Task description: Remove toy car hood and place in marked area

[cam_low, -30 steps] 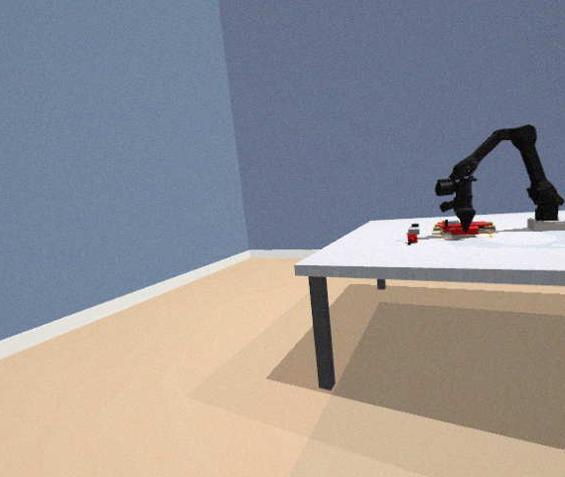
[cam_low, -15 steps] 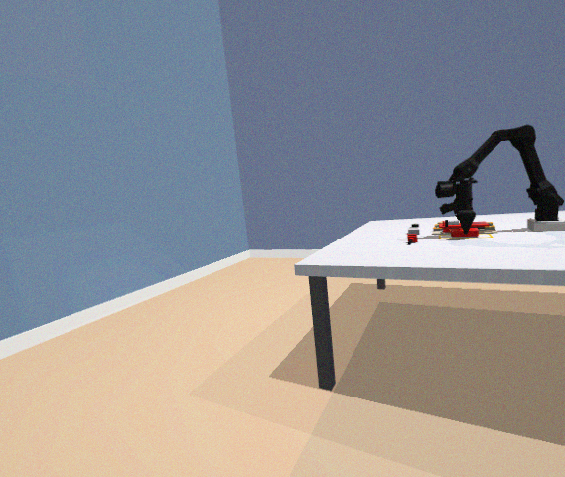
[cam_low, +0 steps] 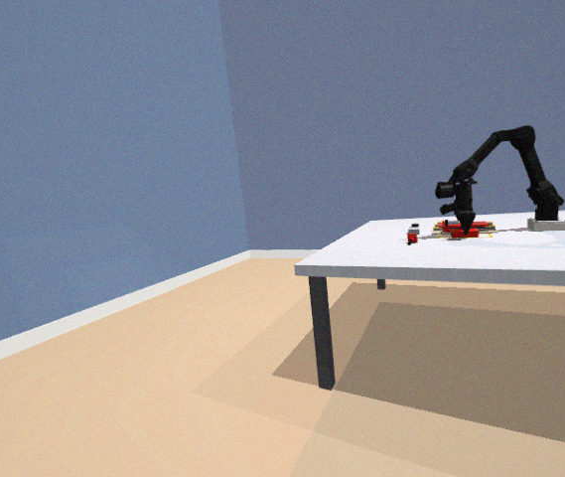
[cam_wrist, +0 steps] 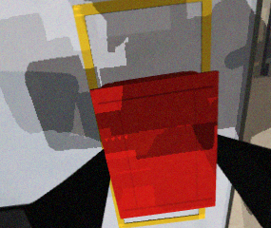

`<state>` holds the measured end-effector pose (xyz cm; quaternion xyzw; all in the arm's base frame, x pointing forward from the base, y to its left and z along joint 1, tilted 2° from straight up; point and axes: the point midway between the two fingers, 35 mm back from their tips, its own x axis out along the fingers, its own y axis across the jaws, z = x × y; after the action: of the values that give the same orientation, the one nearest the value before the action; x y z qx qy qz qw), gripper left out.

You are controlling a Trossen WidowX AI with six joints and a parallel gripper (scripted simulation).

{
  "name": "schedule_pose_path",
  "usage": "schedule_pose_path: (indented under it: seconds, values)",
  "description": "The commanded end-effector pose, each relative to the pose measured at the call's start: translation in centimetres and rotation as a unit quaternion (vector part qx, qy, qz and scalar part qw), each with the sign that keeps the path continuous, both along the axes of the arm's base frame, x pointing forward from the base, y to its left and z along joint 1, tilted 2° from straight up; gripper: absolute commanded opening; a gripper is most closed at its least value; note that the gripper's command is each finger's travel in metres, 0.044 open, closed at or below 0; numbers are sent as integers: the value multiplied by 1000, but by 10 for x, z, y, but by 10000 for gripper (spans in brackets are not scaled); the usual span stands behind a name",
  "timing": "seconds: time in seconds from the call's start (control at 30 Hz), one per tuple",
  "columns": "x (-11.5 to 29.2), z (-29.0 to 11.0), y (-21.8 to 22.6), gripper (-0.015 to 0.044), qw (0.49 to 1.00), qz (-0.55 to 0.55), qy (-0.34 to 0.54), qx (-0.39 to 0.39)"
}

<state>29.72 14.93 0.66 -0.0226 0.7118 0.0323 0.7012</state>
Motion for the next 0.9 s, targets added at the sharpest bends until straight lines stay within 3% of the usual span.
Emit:
schedule_pose_path:
  seconds: [0.0,0.23,0.5,0.87]
  values:
    - [0,0,0,263,1000,0,0,0]
    - [0,3,0,440,1000,0,0,0]
    - [2,70,-1,440,1000,0,-1,4]
    - [1,72,-2,440,1000,0,-1,4]
